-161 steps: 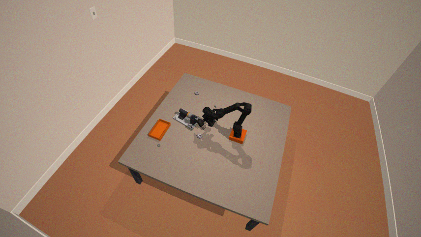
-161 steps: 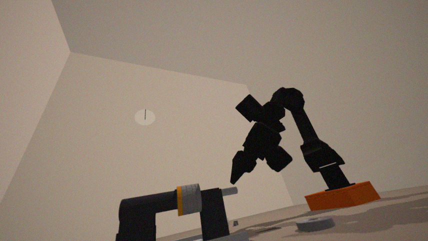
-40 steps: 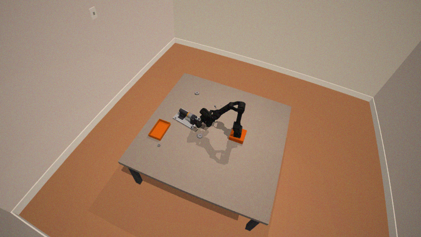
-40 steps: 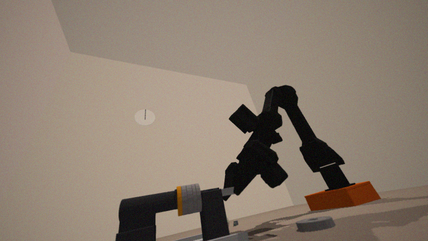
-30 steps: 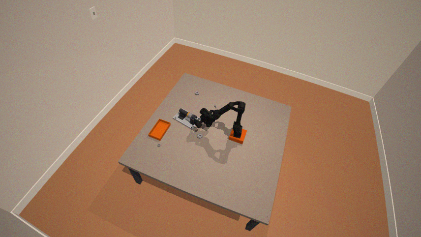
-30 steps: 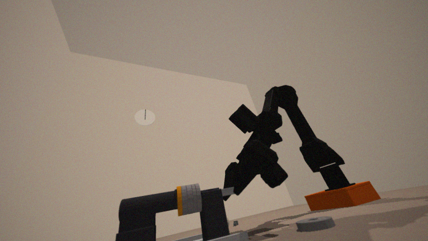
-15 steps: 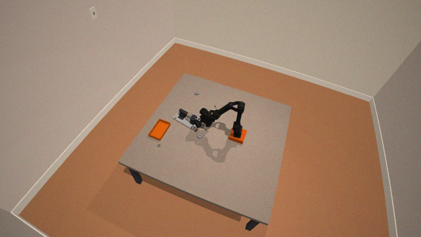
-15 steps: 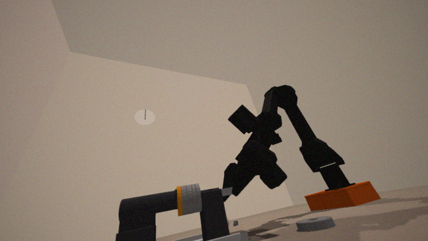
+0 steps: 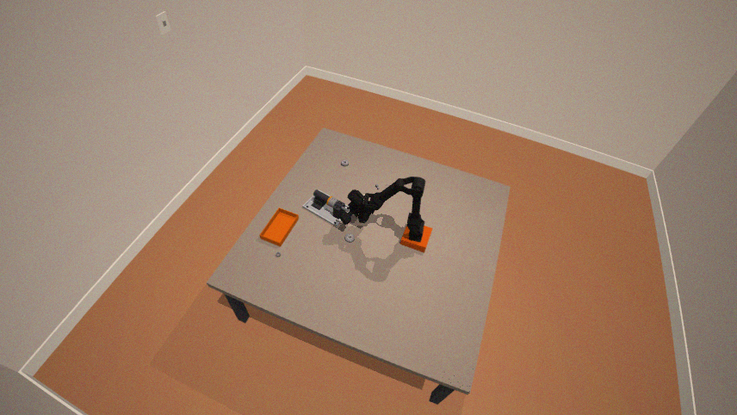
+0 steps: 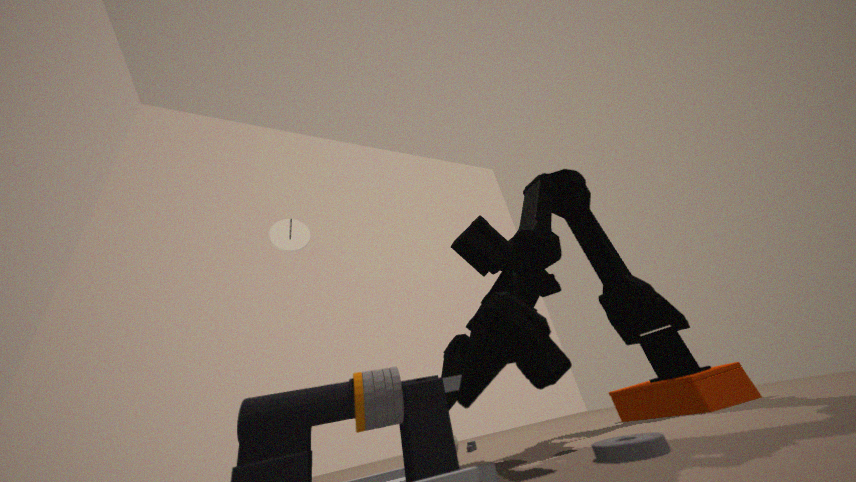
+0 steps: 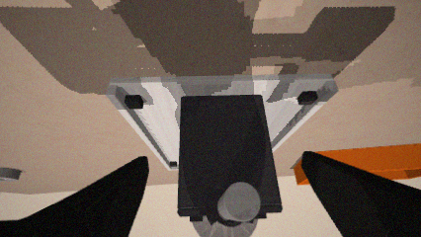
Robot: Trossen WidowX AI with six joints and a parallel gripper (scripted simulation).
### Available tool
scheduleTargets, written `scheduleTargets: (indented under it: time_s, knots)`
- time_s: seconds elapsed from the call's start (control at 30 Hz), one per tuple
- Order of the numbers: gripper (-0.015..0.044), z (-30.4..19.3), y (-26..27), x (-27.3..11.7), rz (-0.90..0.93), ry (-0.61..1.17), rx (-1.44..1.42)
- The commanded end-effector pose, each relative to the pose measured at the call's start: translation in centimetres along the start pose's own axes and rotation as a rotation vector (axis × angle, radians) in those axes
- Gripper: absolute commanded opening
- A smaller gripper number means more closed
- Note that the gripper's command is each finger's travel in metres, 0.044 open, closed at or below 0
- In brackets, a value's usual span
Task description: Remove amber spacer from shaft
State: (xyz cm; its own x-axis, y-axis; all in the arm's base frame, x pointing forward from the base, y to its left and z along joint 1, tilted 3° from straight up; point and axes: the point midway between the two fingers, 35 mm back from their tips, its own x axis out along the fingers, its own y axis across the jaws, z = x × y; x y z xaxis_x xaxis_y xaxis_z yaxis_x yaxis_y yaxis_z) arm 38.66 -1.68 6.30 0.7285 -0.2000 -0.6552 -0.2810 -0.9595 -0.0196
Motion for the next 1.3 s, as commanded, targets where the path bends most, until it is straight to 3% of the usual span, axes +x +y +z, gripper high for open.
scheduleTargets:
  time_s: [0.0, 0.73, 1.23, 1.27]
  knots:
    - [0.0440, -0.12, -0.09, 0.10, -0.004, 0.002, -0.003]
    - [0.0440, -0.12, -0.22, 0.17, -0.004, 0.002, -0.003]
    - [0.0046, -0.02, -0.05, 0.09, -0.001, -0.001, -0.001]
    - [0.0040, -0.02, -0.05, 0.09, -0.001, -0.001, -0.001]
